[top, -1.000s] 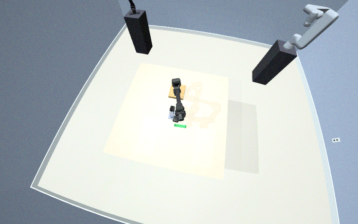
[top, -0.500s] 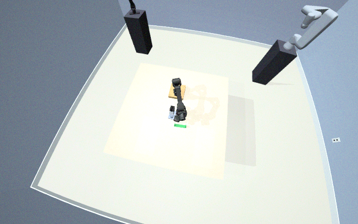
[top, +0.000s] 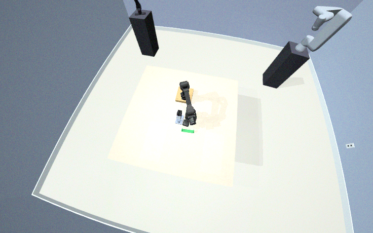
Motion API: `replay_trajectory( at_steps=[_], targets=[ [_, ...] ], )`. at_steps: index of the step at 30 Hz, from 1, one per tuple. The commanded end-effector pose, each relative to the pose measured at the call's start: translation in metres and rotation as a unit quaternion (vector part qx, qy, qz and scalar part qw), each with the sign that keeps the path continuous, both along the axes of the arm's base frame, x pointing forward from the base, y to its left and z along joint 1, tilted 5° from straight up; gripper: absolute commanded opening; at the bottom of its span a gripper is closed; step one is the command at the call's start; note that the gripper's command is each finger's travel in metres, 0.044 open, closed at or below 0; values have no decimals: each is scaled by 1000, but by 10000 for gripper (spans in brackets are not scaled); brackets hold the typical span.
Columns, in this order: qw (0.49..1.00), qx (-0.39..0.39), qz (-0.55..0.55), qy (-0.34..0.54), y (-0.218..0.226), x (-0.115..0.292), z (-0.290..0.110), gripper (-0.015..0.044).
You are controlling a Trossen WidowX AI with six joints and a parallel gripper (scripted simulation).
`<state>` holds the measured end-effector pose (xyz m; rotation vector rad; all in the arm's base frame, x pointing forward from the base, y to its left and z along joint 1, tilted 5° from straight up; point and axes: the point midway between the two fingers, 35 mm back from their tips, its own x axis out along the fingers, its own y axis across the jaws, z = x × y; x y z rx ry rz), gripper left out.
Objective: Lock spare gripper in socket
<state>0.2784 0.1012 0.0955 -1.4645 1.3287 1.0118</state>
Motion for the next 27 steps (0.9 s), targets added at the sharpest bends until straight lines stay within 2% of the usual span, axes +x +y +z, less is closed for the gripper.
replay_trajectory(
  at_steps=[1, 26, 27],
  targets=[
    [1000, 1, 0, 0, 7, -1, 8, 200],
    [1000, -5, 0, 4, 32, -7, 42, 200],
    [1000, -6, 0, 4, 26, -6, 36, 226]
  ],
)
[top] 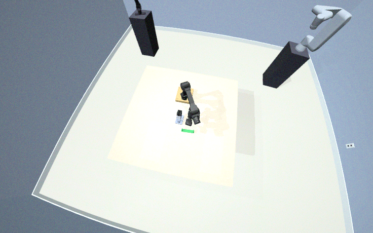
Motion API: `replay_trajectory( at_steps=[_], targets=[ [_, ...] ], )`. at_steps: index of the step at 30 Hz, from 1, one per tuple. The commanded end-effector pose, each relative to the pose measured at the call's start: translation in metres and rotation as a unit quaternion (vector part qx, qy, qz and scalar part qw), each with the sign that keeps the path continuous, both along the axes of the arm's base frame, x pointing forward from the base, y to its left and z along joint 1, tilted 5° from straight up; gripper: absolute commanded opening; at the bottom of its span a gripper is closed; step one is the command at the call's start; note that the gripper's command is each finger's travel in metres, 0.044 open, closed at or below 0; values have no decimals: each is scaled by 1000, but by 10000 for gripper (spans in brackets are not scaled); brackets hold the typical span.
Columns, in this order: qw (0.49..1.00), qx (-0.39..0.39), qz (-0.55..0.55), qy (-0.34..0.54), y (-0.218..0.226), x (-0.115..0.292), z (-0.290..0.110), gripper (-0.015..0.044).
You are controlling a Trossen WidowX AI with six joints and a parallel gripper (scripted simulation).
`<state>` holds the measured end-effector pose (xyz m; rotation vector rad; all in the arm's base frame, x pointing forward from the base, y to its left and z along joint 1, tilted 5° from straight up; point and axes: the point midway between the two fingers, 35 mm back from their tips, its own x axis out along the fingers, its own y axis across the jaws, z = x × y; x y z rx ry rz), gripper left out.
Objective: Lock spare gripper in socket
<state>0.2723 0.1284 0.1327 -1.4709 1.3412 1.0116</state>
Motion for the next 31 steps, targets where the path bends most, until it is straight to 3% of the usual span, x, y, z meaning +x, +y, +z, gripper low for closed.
replay_trajectory(
  at_steps=[1, 8, 31],
  targets=[
    [1000, 0, 0, 1, -1, 0, -1, 253],
    [1000, 0, 0, 1, -1, 0, -1, 436],
    [1000, 0, 0, 1, -1, 0, -1, 440]
  ],
)
